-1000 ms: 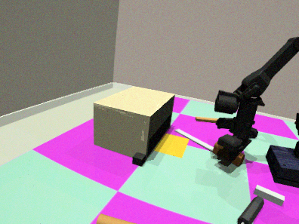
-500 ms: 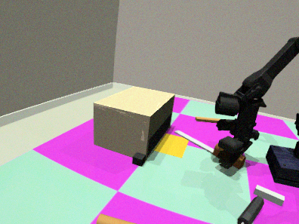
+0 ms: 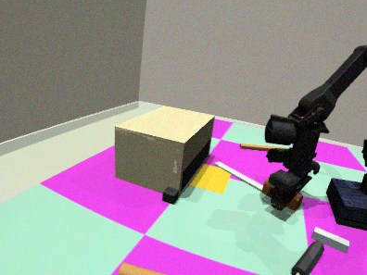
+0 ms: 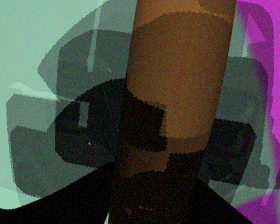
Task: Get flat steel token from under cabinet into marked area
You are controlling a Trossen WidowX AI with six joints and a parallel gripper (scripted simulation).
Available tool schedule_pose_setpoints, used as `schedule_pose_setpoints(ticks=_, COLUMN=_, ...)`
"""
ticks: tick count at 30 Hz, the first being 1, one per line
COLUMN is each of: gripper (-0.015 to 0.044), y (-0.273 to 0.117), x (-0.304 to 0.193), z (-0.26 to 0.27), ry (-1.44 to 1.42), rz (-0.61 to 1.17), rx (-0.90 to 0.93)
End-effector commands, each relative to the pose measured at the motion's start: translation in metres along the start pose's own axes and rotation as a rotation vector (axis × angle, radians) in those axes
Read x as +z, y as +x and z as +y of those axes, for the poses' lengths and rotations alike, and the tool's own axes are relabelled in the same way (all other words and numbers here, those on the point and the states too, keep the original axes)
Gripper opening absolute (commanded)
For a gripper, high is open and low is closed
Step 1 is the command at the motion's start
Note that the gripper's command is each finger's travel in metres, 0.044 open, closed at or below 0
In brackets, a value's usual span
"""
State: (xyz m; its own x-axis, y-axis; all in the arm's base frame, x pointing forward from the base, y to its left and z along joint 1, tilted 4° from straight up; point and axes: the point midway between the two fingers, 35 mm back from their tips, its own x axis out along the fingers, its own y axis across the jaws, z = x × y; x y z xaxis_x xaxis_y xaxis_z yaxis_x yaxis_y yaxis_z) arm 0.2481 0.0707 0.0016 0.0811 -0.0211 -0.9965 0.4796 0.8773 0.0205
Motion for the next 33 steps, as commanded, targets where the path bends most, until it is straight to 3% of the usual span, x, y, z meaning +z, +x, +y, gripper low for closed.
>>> schedule_pose_setpoints(ticks=1, gripper=0.0000, y=-0.001, x=-0.002, z=0.005, ry=0.003, rz=-0.003, rx=0.004)
schedule_pose_setpoints(ticks=33, gripper=0.0000, y=-0.001, x=-0.023, z=0.029, ry=0.003, rz=-0.001, rx=0.006)
